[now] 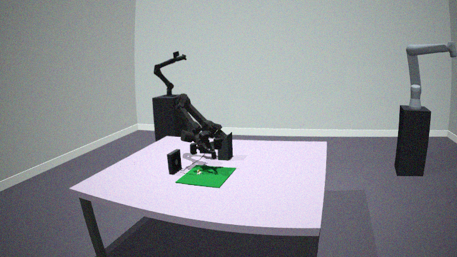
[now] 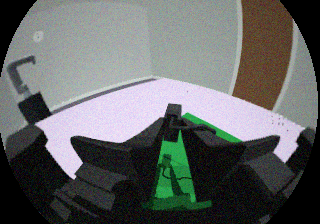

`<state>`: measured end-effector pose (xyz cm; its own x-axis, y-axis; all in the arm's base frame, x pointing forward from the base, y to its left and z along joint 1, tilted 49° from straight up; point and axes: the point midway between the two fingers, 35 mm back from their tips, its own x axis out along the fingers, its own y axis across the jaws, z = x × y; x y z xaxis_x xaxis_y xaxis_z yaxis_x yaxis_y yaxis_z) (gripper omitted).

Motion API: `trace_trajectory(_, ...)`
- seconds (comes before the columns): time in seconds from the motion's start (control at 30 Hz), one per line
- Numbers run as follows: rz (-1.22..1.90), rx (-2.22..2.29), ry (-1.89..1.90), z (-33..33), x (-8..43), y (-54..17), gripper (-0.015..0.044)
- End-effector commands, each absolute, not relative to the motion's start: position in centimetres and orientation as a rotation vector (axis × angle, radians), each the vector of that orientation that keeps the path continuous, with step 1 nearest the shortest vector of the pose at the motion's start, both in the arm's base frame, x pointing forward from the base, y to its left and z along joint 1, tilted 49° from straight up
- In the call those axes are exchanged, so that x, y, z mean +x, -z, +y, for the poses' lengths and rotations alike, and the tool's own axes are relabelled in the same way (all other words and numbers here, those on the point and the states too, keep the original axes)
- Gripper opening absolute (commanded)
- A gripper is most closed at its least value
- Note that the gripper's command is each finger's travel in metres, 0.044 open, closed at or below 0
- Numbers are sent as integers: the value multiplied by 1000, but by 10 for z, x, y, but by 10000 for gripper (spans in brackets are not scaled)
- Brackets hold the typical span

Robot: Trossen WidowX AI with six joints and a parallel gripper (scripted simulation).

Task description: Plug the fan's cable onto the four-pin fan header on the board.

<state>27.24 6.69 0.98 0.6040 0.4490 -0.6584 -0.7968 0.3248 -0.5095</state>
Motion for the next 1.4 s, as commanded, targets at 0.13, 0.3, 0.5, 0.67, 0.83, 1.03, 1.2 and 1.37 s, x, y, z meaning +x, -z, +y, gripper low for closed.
trace_trajectory(0.13,437,-918,-850,66,273,-11,0)
trace_trajectory(0.3,439,-918,-851,62,273,-9,0)
trace_trajectory(0.5,440,-918,-852,57,273,-7,0)
trace_trajectory(0.67,440,-918,-852,53,273,-6,0)
trace_trajectory(0.83,440,-919,-852,49,273,-4,0)
trace_trajectory(1.03,441,-919,-852,44,272,-2,0)
trace_trajectory(1.2,441,-919,-852,40,272,0,0)
trace_trajectory(1.37,441,-919,-852,37,273,3,0)
